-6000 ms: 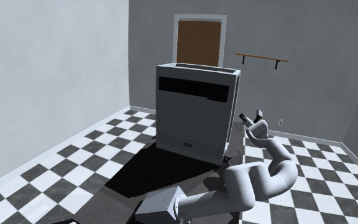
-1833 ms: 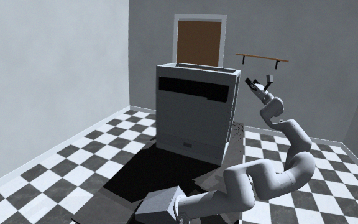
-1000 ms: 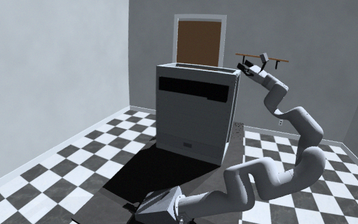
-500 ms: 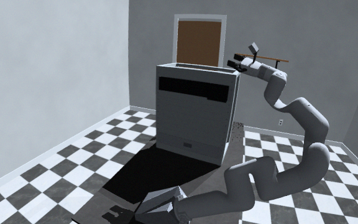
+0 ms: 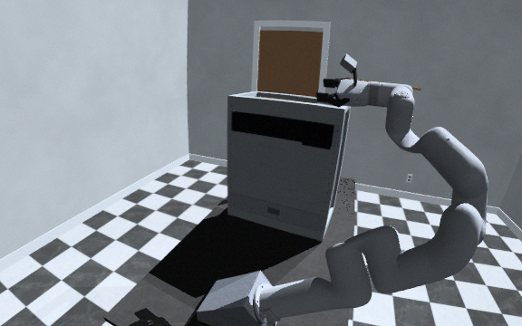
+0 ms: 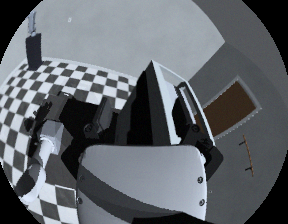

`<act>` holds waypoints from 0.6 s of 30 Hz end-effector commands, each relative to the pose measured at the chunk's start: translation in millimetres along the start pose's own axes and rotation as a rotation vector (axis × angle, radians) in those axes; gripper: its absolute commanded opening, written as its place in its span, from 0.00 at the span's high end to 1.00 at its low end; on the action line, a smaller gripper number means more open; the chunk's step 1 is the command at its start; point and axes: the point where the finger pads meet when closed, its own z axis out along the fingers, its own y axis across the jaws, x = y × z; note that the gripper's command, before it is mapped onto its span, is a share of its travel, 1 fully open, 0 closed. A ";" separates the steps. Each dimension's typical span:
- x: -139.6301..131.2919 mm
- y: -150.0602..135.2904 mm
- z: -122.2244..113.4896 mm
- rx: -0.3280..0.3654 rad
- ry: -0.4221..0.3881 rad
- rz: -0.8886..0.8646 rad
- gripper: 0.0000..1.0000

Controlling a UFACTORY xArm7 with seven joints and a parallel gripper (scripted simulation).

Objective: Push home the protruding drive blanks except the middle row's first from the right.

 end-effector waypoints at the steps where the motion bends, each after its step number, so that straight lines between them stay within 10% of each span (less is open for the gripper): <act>1: 4.8 -37.0 14.0 -0.035 -0.088 -0.041 0.00; 18: -19.5 -128.1 60.4 0.013 -0.483 -0.175 0.00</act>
